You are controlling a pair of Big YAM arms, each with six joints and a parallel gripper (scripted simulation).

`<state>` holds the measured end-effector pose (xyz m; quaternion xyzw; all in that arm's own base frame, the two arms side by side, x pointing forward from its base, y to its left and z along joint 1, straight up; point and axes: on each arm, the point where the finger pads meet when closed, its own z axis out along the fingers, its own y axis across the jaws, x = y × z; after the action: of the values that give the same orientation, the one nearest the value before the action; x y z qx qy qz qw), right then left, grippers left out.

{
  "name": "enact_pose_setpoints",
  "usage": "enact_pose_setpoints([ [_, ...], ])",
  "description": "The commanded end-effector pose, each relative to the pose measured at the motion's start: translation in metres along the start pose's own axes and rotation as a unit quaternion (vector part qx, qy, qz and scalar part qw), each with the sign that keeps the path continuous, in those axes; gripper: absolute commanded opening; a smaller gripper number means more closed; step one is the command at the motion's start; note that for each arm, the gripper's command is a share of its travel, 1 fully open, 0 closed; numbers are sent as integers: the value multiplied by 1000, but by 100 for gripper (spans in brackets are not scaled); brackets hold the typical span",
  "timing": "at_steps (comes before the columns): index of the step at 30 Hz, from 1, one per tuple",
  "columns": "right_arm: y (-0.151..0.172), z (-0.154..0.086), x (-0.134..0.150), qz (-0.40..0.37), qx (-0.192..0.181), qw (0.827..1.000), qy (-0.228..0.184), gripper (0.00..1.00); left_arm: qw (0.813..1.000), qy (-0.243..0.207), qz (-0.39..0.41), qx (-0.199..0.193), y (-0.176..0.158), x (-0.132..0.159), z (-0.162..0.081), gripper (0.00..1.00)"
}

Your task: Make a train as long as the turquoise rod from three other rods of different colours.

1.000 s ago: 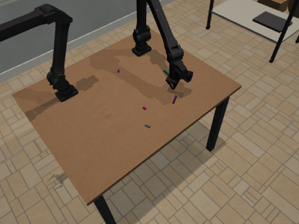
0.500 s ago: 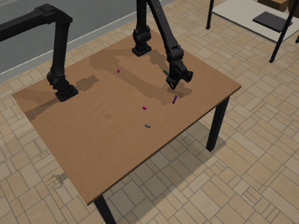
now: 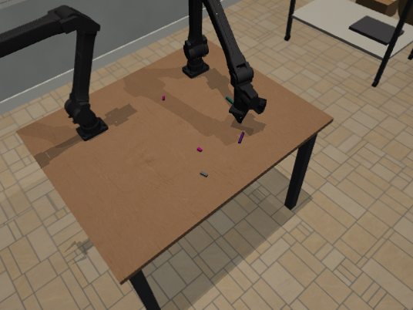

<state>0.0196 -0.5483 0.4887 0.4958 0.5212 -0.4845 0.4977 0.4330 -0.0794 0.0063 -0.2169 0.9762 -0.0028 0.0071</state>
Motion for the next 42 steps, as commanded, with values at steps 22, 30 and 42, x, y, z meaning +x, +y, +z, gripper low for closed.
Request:
enact_pose_setpoints([
  [22,-9,-4,-12,6,9,1000,-17,100,1000,9,0,-6,-1,5,12,4],
  [30,-9,-4,-12,6,9,1000,-17,100,1000,-2,0,2,-9,-6,-9,4],
  [42,-9,-4,-12,6,9,1000,-17,100,1000,-21,0,16,-15,-14,-95,4],
])
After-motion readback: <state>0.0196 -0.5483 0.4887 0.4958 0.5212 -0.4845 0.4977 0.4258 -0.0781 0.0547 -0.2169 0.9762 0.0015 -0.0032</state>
